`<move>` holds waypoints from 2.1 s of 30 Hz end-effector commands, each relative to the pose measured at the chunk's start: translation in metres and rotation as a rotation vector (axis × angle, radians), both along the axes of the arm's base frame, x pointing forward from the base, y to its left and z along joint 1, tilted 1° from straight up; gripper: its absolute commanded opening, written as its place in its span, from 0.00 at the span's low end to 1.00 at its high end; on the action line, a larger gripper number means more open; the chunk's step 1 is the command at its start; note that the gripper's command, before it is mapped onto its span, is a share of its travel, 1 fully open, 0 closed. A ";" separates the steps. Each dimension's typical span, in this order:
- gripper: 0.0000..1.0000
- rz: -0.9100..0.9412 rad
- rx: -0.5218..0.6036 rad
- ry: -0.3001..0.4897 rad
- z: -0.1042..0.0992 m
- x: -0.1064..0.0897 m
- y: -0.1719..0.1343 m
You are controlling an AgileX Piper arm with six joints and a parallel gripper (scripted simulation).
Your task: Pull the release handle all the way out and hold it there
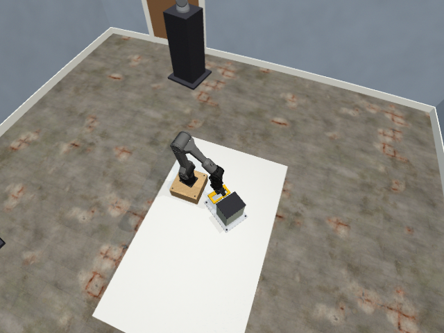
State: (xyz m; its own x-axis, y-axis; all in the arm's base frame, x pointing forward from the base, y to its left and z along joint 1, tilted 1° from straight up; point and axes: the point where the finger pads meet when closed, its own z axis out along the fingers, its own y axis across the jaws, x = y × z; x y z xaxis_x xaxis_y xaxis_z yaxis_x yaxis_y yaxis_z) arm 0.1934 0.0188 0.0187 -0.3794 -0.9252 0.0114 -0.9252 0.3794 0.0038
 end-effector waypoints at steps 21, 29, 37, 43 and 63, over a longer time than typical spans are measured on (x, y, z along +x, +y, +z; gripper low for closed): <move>0.00 -0.001 0.000 0.001 0.000 -0.033 0.013; 0.00 -0.001 0.000 0.002 0.000 -0.045 0.018; 0.00 -0.001 0.000 0.002 0.000 -0.053 0.021; 0.00 -0.001 0.000 0.002 0.000 -0.055 0.022; 0.00 0.000 0.000 0.002 0.000 -0.055 0.022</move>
